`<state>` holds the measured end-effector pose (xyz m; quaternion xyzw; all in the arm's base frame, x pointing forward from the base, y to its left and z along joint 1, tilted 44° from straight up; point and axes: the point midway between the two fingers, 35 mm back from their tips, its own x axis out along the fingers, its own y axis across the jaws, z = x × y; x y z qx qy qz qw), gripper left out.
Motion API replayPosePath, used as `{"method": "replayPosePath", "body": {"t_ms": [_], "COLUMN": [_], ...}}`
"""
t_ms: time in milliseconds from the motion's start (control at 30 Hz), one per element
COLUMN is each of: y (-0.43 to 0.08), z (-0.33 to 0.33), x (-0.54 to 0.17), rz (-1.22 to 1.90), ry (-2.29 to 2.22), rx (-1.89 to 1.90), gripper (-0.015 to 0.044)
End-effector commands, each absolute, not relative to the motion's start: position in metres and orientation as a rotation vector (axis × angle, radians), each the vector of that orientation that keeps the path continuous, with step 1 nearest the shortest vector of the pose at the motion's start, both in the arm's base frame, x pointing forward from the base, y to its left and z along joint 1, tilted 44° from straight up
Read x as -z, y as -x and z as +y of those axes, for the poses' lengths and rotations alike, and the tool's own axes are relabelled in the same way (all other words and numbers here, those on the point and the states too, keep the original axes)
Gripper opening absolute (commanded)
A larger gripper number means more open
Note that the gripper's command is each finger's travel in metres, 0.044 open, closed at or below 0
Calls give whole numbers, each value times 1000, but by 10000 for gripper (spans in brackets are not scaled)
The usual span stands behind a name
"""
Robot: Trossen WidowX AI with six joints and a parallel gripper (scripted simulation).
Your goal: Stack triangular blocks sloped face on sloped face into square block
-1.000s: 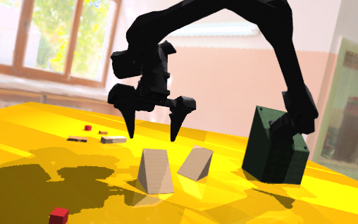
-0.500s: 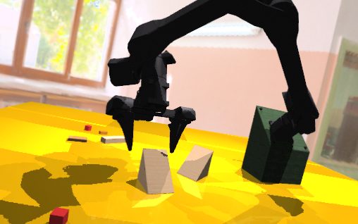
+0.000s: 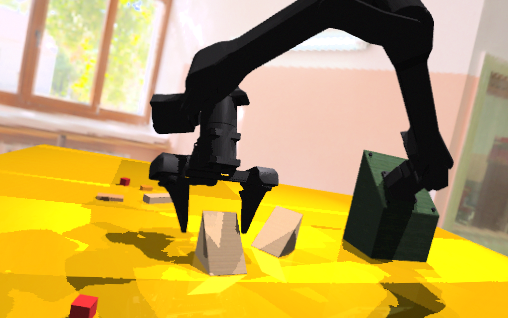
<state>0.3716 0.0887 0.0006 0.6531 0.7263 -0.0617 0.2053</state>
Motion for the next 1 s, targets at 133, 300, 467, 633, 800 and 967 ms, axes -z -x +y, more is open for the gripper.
{"method": "replayPosePath", "body": {"t_ms": [133,300,467,633,800,967], "y": [-369,-368,-366,-366,-366,-366], "z": [101,109,116,117,117,117], "x": [1,3,5,5,5,5], "rz": [2030,2033,2037,2038,2038,2038], "ry": [-1826,-1827,-1828,-1828,-1828,-1828], "rx": [165,161,156,155,155,155], "gripper": [440,440,440,361,250,216]}}
